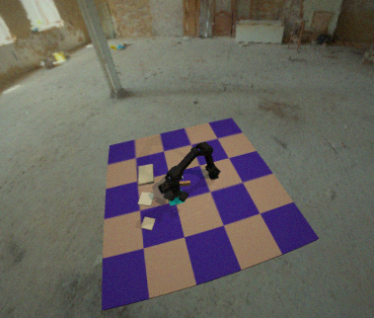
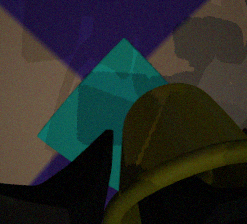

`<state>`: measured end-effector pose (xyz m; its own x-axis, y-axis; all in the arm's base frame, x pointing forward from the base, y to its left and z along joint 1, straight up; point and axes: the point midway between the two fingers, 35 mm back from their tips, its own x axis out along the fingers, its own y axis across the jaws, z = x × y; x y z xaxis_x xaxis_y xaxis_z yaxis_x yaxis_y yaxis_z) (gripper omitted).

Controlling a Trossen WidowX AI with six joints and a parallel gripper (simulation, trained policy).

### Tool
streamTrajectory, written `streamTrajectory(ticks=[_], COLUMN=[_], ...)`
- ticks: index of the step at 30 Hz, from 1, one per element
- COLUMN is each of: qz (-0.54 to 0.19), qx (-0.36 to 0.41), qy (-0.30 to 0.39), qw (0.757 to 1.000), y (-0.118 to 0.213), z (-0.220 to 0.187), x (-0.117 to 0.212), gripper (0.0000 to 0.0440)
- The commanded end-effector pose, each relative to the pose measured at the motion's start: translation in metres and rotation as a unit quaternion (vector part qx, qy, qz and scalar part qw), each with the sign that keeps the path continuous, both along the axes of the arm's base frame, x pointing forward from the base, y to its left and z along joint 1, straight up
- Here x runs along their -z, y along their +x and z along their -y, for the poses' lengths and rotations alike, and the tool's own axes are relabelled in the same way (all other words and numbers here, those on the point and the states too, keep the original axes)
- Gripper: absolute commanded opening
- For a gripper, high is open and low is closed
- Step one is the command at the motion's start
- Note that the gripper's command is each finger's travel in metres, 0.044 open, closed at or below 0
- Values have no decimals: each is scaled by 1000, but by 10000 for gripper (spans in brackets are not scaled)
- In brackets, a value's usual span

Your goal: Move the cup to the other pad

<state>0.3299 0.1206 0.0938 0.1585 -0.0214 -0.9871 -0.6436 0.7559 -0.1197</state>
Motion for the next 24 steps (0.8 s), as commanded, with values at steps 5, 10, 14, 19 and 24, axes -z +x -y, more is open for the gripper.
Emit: streamTrajectory(ticks=[5,10,14,19,24], qz=[-8,-8,-6,12,33], qx=[9,15,21,31,31], qy=[-7,-10,-9,7,26], qw=[1000,1000,1000,999,999], y=[-8,-10,-10,-4,1], z=[-3,-1,1,-1,-4], x=[22,32,37,30,18], gripper=[9,33,65,143,152])
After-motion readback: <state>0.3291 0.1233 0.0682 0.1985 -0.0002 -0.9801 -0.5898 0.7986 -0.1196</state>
